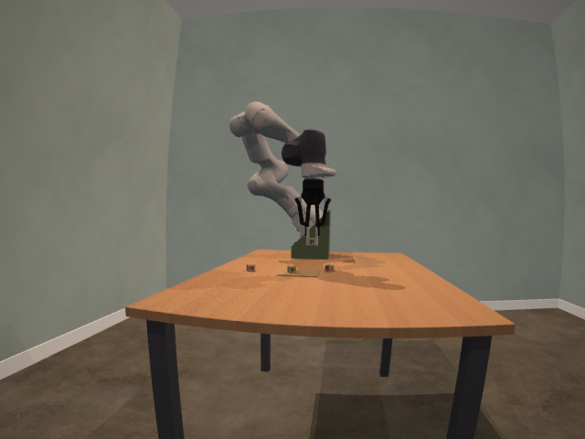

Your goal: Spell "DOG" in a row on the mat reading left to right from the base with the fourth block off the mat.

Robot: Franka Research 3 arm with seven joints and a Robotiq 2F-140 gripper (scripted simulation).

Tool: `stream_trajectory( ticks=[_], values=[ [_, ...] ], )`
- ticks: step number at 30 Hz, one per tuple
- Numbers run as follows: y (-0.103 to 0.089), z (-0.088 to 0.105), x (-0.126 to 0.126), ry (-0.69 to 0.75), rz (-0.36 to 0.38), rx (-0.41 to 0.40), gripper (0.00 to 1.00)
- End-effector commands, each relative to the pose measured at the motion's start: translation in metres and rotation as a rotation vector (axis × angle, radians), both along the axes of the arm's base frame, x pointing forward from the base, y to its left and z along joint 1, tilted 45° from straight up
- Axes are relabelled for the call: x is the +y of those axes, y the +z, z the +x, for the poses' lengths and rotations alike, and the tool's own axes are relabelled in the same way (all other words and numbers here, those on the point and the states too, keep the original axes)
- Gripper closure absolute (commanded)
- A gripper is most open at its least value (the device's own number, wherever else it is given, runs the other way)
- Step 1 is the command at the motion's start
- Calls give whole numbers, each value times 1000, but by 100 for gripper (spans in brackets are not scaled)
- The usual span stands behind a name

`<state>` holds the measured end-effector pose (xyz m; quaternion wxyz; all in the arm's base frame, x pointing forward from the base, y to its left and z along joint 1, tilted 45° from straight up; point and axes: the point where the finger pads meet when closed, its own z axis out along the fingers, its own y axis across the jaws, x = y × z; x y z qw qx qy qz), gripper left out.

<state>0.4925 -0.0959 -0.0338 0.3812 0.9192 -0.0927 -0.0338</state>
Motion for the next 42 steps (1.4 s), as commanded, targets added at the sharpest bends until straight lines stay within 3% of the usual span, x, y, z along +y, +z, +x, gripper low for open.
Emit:
stream_trajectory(
  ticks=[1,22,42],
  values=[
    [2,0,-1,-22,-5,-14,87],
    [-1,0,-4,-24,-6,-17,87],
    [-53,-11,-56,-24,-6,-17,87]
  ],
)
